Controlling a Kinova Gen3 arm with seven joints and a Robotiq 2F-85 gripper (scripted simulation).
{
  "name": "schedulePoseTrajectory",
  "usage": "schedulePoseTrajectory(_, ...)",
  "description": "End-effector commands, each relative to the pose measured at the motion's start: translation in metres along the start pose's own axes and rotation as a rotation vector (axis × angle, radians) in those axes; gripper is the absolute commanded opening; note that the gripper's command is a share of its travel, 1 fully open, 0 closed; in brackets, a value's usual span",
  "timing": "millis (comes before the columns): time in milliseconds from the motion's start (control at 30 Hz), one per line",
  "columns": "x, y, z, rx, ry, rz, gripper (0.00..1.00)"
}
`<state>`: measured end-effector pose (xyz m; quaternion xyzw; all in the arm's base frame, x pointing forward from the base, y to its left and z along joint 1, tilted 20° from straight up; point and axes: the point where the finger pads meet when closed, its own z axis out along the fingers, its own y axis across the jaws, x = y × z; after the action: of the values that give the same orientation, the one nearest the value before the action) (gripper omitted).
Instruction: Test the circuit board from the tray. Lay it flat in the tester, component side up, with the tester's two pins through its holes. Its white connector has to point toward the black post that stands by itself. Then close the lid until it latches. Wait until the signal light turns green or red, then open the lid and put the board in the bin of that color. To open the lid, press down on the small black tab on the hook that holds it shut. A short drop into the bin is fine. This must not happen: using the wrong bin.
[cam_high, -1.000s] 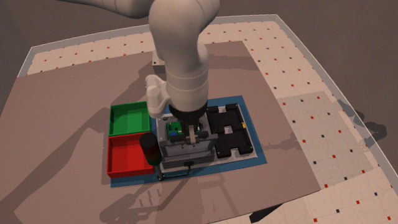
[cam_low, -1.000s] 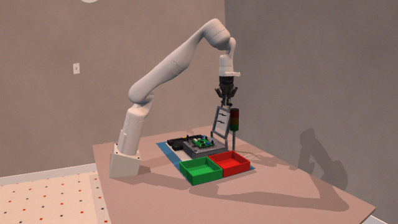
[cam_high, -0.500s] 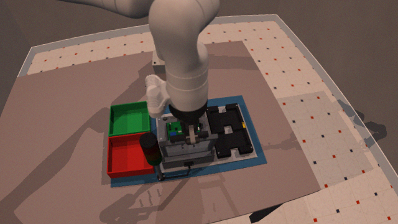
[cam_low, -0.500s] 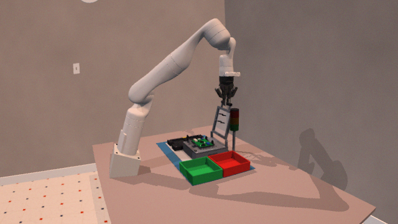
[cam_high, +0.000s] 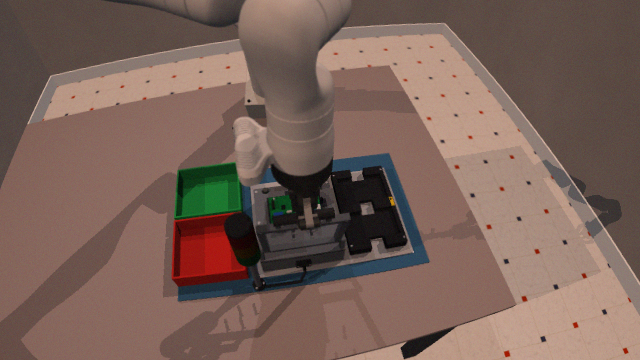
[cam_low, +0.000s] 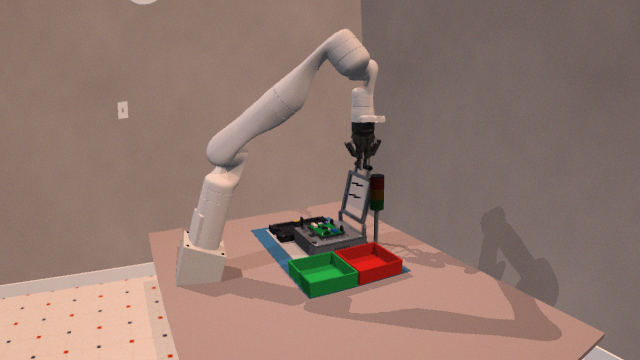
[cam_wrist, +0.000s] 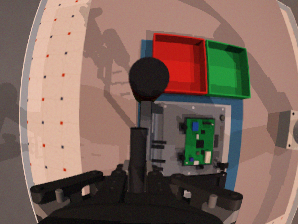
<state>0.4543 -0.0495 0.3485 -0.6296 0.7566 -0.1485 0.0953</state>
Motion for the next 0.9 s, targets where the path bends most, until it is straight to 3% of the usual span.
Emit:
schedulePoseTrajectory(0, 0.000, 0.003, -0.001, -0.002, 0.001, -0.001, 0.00)
schedulePoseTrajectory(867, 0.000, 0.028, -0.005, -0.002, 0.001, -0.001, 0.00)
